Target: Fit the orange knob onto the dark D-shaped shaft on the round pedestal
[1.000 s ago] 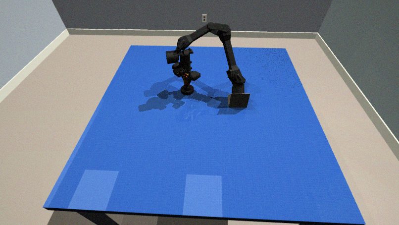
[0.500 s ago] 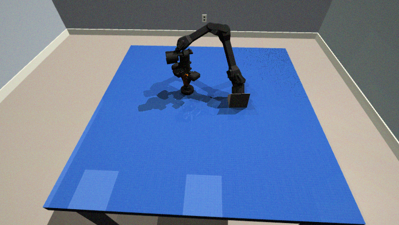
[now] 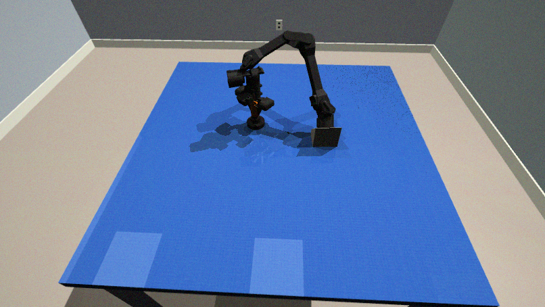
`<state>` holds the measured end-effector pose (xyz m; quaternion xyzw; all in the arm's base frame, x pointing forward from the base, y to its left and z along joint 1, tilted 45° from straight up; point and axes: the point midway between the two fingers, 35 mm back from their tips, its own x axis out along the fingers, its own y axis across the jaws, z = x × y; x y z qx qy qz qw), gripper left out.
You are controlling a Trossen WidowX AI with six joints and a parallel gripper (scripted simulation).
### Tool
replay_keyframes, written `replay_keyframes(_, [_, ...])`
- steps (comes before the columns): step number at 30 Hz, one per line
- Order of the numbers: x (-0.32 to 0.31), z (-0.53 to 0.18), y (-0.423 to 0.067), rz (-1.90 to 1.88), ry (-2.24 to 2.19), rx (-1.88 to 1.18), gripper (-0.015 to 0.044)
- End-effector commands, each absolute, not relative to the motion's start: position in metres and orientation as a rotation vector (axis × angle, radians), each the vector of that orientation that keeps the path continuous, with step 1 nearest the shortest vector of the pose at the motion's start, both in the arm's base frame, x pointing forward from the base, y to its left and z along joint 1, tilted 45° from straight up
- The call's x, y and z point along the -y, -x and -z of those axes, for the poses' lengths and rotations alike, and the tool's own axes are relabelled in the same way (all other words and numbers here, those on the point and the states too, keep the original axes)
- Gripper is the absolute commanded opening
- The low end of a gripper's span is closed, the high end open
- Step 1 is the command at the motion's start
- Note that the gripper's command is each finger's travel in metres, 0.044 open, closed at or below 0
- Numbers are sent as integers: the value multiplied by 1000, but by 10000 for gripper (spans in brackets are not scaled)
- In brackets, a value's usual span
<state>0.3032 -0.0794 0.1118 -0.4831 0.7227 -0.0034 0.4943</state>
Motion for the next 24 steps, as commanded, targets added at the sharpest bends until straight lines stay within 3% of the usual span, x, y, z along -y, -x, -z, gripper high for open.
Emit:
replay_keyframes(1, [81,-113,-303,9,1176,-1750,0])
replay_keyframes(24, [78,-111,-308,-179,1325,-1783,0])
